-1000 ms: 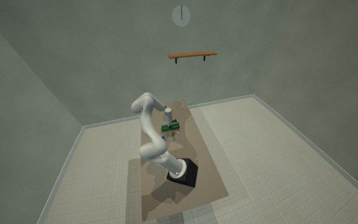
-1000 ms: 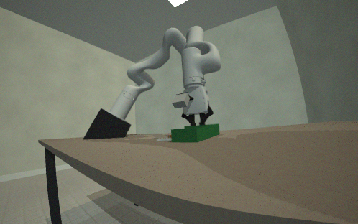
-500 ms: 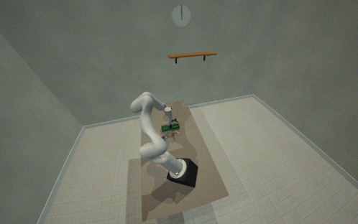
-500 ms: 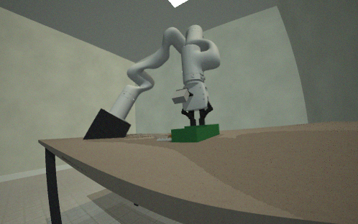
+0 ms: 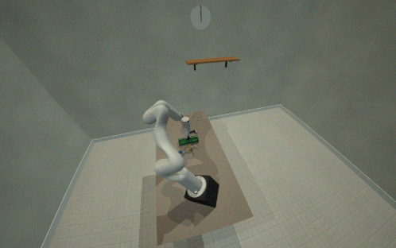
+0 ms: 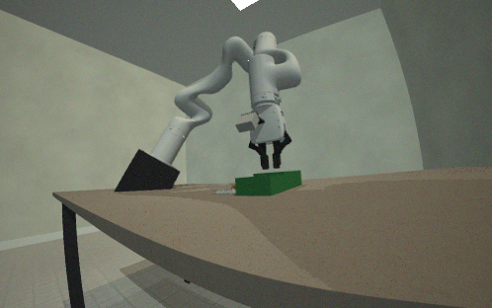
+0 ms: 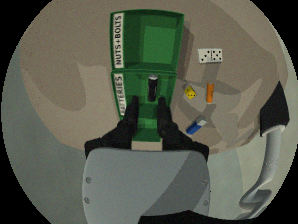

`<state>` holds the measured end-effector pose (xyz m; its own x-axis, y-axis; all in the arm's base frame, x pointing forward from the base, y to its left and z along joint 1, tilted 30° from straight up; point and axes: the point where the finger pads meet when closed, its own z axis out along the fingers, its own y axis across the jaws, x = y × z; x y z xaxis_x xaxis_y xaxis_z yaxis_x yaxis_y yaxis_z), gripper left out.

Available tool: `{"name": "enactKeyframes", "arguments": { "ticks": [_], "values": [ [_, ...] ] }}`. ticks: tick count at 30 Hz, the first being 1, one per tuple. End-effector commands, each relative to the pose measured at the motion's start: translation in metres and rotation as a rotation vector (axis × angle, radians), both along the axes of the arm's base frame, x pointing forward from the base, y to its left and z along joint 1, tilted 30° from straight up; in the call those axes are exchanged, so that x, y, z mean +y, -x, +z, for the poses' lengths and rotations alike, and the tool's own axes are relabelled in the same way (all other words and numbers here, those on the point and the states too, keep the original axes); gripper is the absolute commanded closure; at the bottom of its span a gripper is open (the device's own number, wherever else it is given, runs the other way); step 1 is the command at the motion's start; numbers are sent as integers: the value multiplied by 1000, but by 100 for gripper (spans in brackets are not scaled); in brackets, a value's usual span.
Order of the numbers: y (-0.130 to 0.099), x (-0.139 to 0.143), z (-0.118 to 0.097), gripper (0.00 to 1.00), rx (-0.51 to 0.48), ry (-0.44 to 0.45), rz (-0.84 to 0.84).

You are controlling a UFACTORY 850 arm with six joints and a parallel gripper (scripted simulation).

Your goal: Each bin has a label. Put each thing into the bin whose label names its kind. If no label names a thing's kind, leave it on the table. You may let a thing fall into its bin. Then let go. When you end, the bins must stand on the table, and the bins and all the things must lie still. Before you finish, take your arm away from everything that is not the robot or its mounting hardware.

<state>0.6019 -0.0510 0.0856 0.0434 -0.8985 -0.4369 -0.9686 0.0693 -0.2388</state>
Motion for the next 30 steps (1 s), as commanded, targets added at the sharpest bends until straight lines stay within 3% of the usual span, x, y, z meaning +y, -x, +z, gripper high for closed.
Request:
{"name": "enactKeyframes", "arguments": {
  "ticks": [1,7,11,13,18,24,30],
  "values": [
    [2,-6,11,72,-2,1,0],
    [2,-6,11,72,-2,1,0],
    [35,-4,5,72,-76,43,148],
    [35,-4,5,72,-76,43,148],
    [76,-1,-2,72,-151,87,303],
    [125,2,-11,72,-158,89,311],
    [134,3,-13,72,-158,89,311]
  ]
}}
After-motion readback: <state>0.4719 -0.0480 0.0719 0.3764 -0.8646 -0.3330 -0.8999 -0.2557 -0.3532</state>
